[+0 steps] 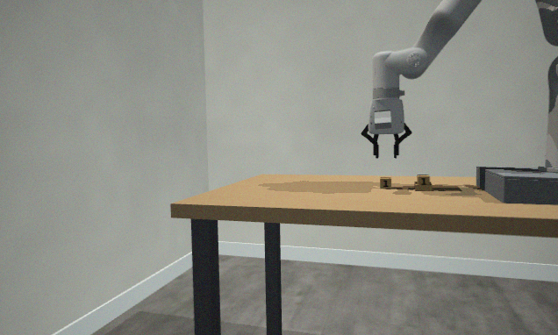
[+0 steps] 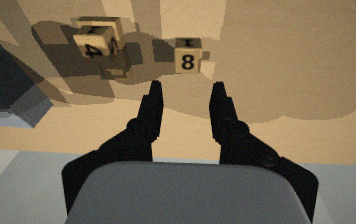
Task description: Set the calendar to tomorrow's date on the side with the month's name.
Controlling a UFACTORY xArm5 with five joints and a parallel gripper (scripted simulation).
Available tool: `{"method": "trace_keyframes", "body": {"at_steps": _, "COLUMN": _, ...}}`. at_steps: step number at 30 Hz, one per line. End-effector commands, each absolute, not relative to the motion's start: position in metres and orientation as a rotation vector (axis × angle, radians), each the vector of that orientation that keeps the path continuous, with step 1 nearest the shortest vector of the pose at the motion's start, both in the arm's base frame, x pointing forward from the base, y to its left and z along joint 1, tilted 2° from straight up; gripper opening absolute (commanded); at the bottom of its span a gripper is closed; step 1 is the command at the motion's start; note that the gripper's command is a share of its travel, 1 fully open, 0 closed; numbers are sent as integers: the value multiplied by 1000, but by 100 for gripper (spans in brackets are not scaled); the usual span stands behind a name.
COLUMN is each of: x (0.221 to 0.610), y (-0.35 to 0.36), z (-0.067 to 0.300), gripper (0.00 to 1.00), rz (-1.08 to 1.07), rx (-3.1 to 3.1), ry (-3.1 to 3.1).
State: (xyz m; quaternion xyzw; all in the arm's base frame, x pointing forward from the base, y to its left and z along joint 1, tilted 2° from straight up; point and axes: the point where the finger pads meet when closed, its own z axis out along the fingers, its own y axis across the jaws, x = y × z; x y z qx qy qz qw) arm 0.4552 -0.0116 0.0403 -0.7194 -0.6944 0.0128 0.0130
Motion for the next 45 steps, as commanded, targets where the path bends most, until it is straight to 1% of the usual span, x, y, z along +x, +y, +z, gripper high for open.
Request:
{"method": "trace_keyframes", "body": {"at_steps": 1, "x": 457, "y": -12, "z": 42, "gripper": 49, "rz": 36, "rx": -2243, "ry": -2166}}
{"method": "trace_keyframes", "body": {"at_steps": 30, "x": 457, "y": -12, "z": 41, "gripper": 49, "rz": 36, "rx": -2243, "ry": -2166}}
{"method": "trace_keyframes", "body": {"at_steps": 45, "x": 456, "y": -11, "z": 33, "gripper": 49, "rz": 34, "rx": -2243, "ry": -2167}}
